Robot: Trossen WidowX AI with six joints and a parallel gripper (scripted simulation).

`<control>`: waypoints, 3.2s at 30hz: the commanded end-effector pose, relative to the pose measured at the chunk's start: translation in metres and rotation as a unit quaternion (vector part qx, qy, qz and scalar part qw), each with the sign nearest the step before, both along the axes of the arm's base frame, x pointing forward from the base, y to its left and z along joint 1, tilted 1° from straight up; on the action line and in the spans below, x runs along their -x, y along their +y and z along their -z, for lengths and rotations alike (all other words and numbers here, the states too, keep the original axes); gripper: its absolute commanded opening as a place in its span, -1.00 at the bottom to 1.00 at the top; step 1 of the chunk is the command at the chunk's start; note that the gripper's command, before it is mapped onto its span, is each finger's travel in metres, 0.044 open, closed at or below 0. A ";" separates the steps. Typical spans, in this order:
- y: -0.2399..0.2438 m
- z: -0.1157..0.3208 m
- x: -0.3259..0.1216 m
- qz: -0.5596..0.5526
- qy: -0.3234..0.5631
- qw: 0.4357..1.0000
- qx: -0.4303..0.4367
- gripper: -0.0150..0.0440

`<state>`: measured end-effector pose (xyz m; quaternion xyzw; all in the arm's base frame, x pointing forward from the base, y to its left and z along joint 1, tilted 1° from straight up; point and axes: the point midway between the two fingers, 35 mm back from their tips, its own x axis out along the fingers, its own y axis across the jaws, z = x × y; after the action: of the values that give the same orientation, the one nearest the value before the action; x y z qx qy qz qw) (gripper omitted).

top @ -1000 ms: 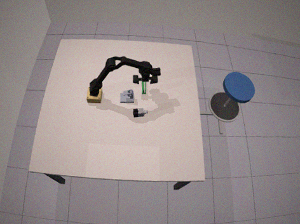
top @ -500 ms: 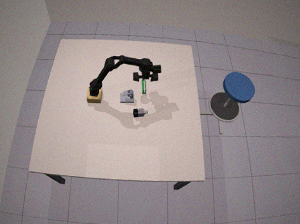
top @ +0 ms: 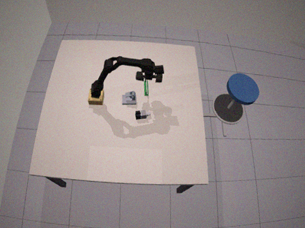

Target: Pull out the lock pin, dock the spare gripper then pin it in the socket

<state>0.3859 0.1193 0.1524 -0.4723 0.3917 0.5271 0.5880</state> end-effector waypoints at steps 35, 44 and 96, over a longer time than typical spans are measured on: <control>-0.214 0.097 0.029 0.549 -0.116 0.785 -0.262 1.00; -0.215 0.110 0.027 0.549 -0.116 0.785 -0.262 1.00; -0.215 0.160 0.026 0.549 -0.116 0.785 -0.262 -0.05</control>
<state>0.3598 -0.0958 -0.0065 -0.0649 0.3593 0.1411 0.9202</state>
